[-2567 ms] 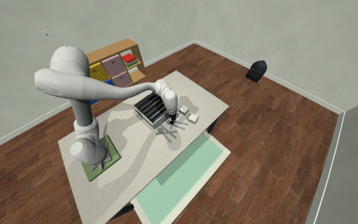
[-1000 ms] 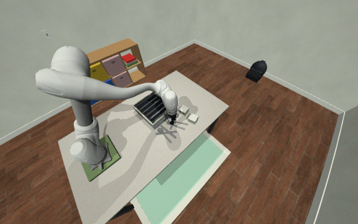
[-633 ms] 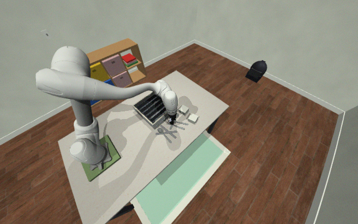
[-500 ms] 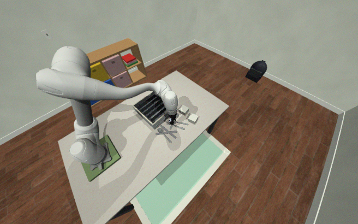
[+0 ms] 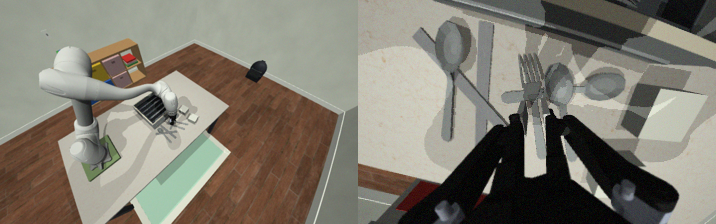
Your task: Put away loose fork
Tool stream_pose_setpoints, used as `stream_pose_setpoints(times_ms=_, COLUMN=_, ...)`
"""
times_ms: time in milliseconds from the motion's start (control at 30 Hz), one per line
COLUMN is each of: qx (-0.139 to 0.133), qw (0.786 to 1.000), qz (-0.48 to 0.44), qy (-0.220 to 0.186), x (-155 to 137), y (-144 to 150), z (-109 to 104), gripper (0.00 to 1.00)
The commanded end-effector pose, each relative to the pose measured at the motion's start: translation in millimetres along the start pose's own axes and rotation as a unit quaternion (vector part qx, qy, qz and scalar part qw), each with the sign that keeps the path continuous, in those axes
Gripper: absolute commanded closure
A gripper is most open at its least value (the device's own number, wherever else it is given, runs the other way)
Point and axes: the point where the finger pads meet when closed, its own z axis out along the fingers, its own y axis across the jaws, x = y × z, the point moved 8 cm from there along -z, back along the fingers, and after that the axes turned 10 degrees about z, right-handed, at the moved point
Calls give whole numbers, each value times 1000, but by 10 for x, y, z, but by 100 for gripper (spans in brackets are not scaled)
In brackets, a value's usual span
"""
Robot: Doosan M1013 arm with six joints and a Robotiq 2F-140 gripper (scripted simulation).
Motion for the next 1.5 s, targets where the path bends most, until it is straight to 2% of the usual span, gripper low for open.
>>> stream_pose_setpoints(times_ms=0, qx=0, qw=1000, qz=0, qy=0, x=0, y=0, z=26, gripper=84)
stream_pose_setpoints(times_ms=500, qx=0, qw=1000, qz=0, qy=0, x=0, y=0, z=105, gripper=84)
stream_pose_setpoints(times_ms=1267, qx=0, qw=1000, qz=0, qy=0, x=0, y=0, z=109, gripper=84)
stream_pose_setpoints(times_ms=1300, qx=0, qw=1000, qz=0, qy=0, x=0, y=0, z=109, gripper=99)
stream_pose_setpoints(times_ms=1467, qx=0, qw=1000, qz=0, qy=0, x=0, y=0, z=109, gripper=99)
